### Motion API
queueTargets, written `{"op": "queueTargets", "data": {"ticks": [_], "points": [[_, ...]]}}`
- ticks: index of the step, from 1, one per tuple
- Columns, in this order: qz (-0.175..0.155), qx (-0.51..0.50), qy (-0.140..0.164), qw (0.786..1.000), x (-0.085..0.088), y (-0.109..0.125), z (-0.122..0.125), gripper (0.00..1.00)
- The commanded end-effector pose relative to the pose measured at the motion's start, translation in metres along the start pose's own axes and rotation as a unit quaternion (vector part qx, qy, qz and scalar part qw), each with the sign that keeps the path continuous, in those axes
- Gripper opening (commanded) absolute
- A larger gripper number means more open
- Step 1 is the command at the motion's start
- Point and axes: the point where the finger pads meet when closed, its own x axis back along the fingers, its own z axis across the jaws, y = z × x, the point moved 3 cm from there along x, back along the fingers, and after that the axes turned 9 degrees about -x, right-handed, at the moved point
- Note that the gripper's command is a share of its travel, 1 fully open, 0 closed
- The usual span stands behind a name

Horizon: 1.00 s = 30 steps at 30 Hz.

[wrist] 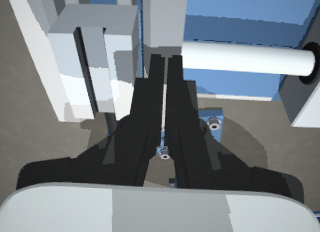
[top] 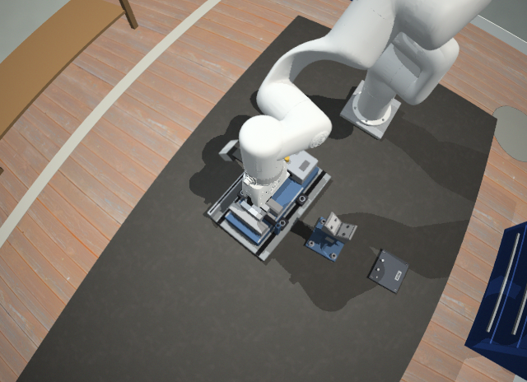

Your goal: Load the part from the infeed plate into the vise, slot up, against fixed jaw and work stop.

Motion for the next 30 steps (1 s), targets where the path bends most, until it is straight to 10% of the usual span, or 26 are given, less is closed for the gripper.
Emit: {"op": "queueTargets", "data": {"ticks": [1,30], "points": [[0.000,0.000,-0.002,1.000,0.0014,0.0000,-0.0013,0.00],[0.000,0.000,-0.002,1.000,0.0014,0.0007,-0.0054,0.00]]}}
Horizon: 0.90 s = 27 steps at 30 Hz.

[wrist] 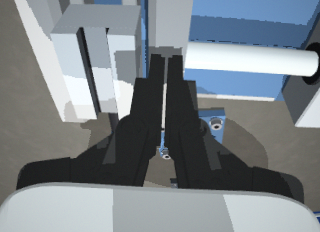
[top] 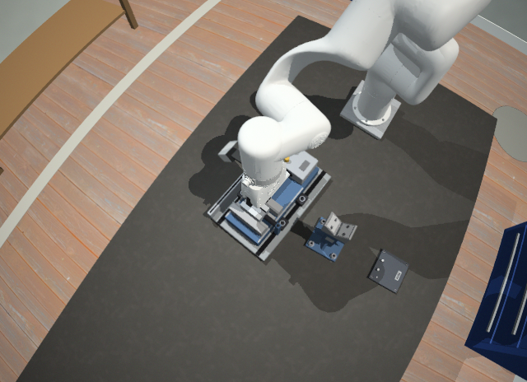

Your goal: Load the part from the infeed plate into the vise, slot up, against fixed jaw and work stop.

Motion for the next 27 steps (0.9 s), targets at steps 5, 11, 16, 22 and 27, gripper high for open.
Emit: {"op": "queueTargets", "data": {"ticks": [5,11,16,22,27], "points": [[0.000,0.000,-0.002,1.000,0.0015,0.0004,-0.0036,0.00],[0.000,0.000,-0.002,1.000,0.0015,0.0007,-0.0054,0.00],[0.000,0.000,-0.002,1.000,0.0015,0.0009,-0.0069,0.00],[0.000,0.000,-0.002,1.000,0.0015,0.0011,-0.0080,0.00],[0.000,0.000,-0.002,1.000,0.0015,0.0013,-0.0092,0.00]]}}
